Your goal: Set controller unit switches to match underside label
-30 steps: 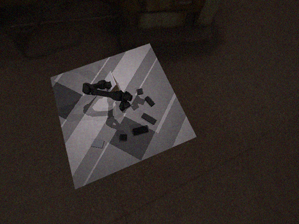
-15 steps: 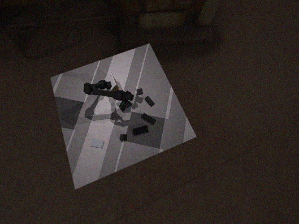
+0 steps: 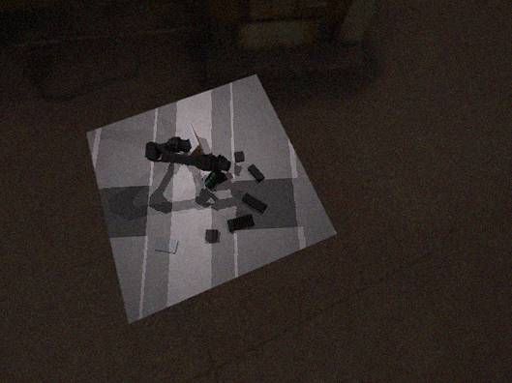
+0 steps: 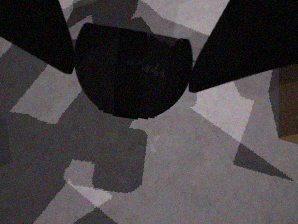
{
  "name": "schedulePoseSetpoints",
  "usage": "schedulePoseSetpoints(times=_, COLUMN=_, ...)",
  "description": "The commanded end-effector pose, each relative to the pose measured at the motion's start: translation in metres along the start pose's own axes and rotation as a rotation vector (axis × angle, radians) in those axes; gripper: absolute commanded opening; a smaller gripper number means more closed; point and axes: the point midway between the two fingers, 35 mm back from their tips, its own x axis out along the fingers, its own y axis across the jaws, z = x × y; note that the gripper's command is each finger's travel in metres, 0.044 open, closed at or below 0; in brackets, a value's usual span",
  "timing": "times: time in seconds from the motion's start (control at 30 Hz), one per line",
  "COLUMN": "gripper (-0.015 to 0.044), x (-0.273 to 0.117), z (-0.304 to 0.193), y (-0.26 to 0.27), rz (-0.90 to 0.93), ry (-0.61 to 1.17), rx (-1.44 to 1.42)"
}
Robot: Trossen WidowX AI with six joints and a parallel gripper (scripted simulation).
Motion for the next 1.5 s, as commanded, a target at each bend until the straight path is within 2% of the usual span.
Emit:
schedulePoseSetpoints(times=0.0, gripper=0.0338, x=0.004, z=0.002, y=0.001, rz=0.009, ry=0.004, rx=0.005)
schedulePoseSetpoints(times=1.47, gripper=0.0338, x=0.025, z=0.029, y=0.001, rz=0.009, ry=0.003, rx=0.006)
